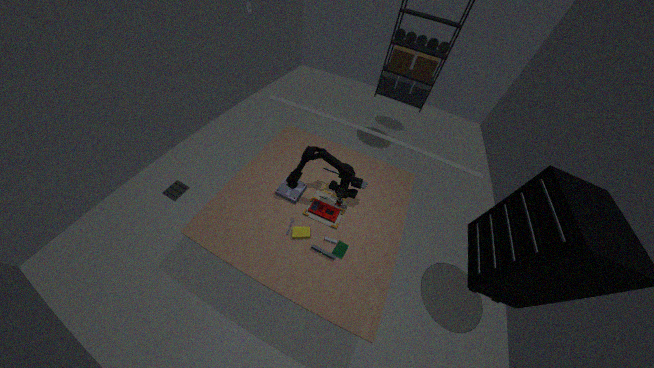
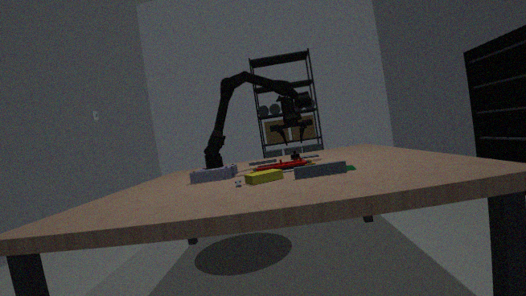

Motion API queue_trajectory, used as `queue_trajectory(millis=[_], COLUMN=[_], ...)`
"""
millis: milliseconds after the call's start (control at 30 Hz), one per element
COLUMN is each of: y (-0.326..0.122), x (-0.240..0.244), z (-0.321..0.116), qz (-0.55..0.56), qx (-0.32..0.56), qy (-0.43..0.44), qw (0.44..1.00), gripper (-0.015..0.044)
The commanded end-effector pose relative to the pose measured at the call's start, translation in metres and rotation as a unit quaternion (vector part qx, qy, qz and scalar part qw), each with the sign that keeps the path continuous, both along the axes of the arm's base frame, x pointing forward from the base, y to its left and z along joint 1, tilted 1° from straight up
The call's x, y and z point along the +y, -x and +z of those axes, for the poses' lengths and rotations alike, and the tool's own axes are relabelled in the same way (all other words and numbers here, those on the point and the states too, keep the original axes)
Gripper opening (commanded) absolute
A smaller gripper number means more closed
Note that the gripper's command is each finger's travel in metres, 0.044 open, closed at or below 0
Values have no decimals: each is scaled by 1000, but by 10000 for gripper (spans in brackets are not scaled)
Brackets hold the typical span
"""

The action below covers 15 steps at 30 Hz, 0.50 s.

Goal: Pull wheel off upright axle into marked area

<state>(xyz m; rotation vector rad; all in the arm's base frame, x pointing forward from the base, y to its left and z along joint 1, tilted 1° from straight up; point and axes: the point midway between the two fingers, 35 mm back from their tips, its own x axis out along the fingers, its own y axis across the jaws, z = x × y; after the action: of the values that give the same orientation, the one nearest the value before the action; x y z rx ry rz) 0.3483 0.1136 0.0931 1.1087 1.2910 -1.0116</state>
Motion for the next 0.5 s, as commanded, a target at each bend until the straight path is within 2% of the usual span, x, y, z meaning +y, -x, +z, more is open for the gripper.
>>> queue_trajectory(millis=[0, 167, 333, 467], y=[1, 1, 1, 1], x=[0, -1, -1, 0], z=[-24, -50, -54, -50], qz=[-2, -2, -2, 0], qx=[7, 7, 7, 8], qy=[4, 4, 4, 3], qw=[1000, 1000, 1000, 1000], gripper=[300, 300, 300, 195])
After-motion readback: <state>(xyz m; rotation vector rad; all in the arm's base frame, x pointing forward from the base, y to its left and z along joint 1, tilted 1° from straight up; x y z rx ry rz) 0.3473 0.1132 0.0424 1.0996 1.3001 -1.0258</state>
